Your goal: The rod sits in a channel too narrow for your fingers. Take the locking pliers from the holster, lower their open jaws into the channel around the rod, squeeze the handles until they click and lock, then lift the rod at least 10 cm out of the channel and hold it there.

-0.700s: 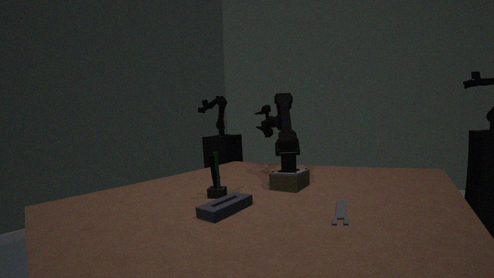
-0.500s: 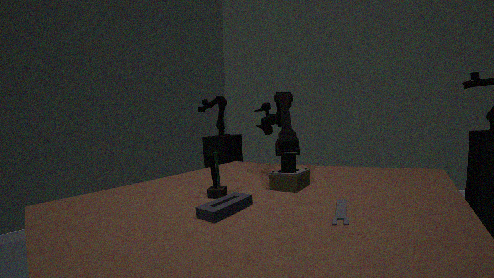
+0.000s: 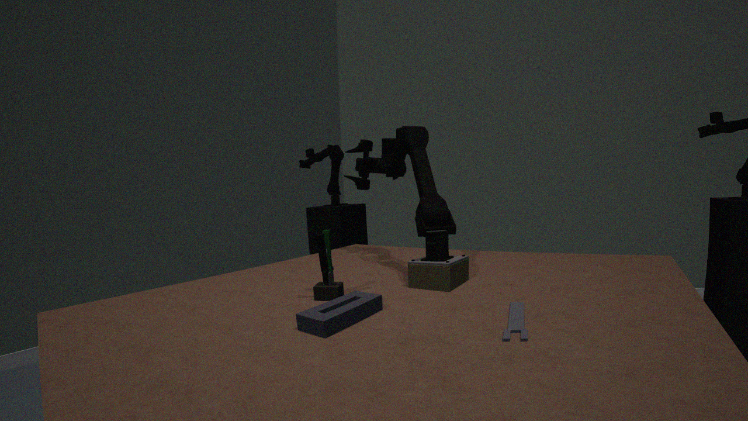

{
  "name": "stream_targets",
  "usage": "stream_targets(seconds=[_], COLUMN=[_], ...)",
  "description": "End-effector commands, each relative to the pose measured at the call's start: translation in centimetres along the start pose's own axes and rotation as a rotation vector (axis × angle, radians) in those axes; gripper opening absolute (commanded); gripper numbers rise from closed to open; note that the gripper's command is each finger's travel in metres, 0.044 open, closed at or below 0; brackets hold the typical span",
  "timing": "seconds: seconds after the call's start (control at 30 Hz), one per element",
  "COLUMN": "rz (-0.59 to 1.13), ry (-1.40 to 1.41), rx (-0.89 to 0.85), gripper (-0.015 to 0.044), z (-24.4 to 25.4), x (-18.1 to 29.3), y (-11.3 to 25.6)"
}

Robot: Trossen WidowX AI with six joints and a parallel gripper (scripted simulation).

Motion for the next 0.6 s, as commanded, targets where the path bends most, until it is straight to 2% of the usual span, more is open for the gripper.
stream_targets(seconds=[0.0,0.17,0.3,0.43,0.57], rz=[-0.074,-0.176,-0.273,-0.382,-0.500], ry=[-0.135,-0.306,-0.413,-0.551,-0.704], rx=[0.018,0.022,0.043,0.025,-0.026], gripper=[0.0440,0.0440,0.0440,0.0440,0.0440], z=[-2.1,-4.3,-7.1,-9.5,-11.7], x=[-5.1,-12.3,-20.4,-28.3,-36.0], y=[-3.5,-7.1,-9.2,-9.5,-8.2])
Point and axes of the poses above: the point midway between the two fingers, 35 mm back from their tips, its own y axis back along the fingers, its own z axis across the jaws, x = y × z, the point moved 8 cm from there along y, back along the fingers, and after that the axes turned 8 degrees about y, right-handed, at the moved point
